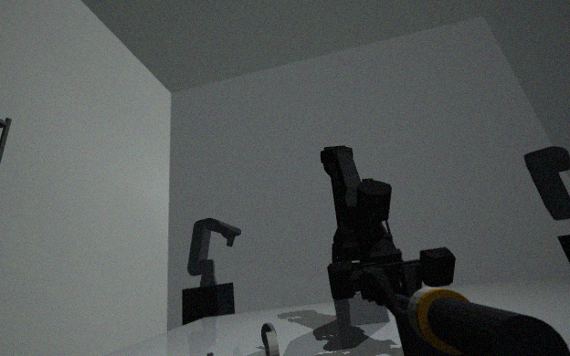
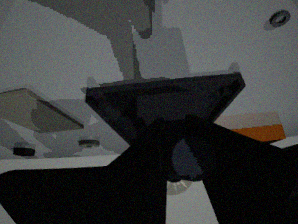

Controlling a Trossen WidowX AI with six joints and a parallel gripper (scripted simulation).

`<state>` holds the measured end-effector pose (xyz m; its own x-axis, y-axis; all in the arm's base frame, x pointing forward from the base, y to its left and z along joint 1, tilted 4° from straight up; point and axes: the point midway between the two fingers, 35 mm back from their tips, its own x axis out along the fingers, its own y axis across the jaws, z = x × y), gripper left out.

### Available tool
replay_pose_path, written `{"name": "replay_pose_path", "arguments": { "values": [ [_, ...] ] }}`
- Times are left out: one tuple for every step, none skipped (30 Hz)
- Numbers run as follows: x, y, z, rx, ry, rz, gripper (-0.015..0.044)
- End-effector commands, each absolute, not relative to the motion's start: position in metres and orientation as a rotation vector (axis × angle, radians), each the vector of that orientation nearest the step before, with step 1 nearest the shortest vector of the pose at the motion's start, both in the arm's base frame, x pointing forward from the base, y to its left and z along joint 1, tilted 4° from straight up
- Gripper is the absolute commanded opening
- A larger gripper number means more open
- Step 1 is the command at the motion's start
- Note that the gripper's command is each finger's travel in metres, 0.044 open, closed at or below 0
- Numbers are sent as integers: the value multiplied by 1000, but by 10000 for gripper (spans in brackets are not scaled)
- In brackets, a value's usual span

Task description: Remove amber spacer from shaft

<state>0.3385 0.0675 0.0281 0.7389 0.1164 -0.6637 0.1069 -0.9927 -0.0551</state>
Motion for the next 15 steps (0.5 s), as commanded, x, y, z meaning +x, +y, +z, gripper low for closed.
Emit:
{"name": "replay_pose_path", "arguments": {
  "values": [
    [338,67,28,-2915,-184,1116,0],
    [338,67,28,-2915,-184,1116,0],
    [337,67,28,-2915,-184,1116,0],
    [337,67,28,-2915,-184,1116,0],
    [337,67,28,-2915,-184,1116,0],
    [337,67,28,-2915,-184,1116,0],
    [337,67,28,-2915,-184,1116,0],
    [337,67,28,-2915,-184,1116,0],
    [337,67,28,-2915,-184,1116,0],
    [337,67,28,-2915,-184,1116,0],
    [337,67,28,-2915,-184,1116,0],
    [337,67,28,-2915,-184,1116,0],
    [336,67,28,-2915,-184,1116,0],
    [336,67,28,-2915,-184,1116,0],
    [336,67,28,-2915,-184,1116,0]
  ]
}}
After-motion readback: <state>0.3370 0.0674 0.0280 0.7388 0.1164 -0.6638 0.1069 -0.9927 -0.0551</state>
